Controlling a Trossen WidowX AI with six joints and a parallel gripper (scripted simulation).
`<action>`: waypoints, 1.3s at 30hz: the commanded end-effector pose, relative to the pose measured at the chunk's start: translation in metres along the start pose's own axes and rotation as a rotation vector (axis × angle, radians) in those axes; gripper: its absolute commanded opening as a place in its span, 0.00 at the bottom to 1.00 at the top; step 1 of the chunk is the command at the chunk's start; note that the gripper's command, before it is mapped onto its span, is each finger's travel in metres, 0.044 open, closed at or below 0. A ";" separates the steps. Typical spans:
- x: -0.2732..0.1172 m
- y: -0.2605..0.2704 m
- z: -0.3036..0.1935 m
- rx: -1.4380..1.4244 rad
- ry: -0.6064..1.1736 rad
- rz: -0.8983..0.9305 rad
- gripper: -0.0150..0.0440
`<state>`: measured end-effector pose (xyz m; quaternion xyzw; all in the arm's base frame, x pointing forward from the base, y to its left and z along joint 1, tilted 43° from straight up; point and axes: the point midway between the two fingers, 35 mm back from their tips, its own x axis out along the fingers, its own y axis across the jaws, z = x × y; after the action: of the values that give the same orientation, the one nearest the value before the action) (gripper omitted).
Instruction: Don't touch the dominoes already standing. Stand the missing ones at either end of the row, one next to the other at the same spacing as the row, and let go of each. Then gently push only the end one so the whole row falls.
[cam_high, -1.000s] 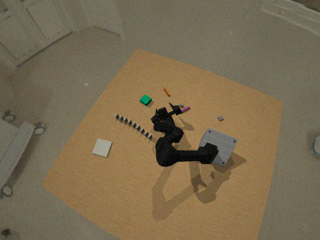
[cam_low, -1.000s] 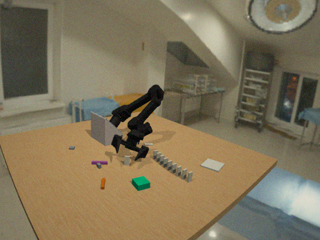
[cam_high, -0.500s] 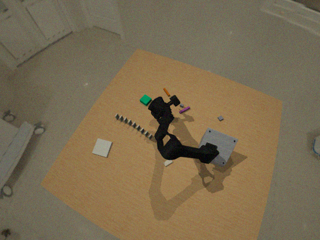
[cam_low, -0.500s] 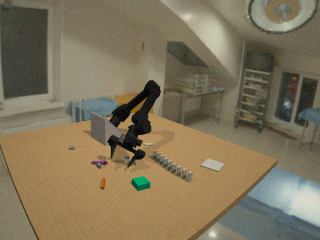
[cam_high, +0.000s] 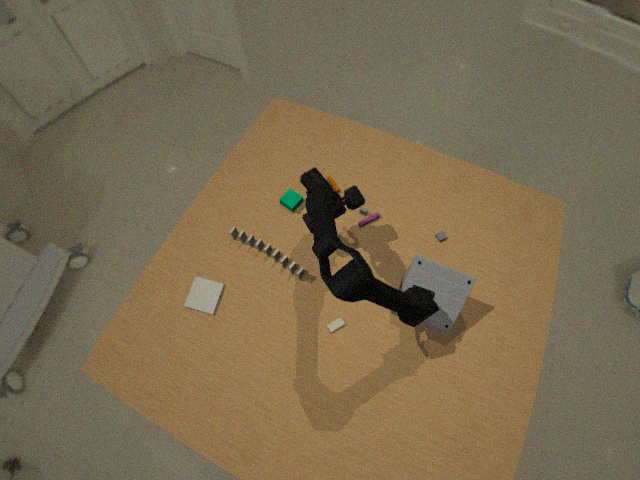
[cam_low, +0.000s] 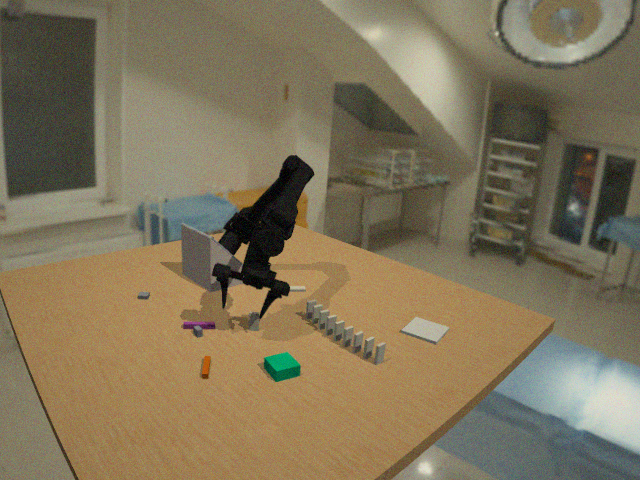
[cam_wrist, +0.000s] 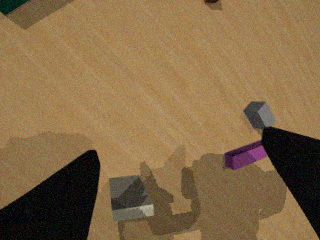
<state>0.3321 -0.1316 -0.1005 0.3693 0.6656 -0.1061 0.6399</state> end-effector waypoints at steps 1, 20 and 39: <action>-0.052 0.010 -0.018 0.133 0.284 0.235 1.00; -0.003 0.023 -0.031 0.133 0.285 0.237 1.00; 0.023 0.031 -0.040 0.132 0.286 0.239 0.96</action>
<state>0.3254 -0.0798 -0.1019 0.4941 0.6912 -0.0181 0.5270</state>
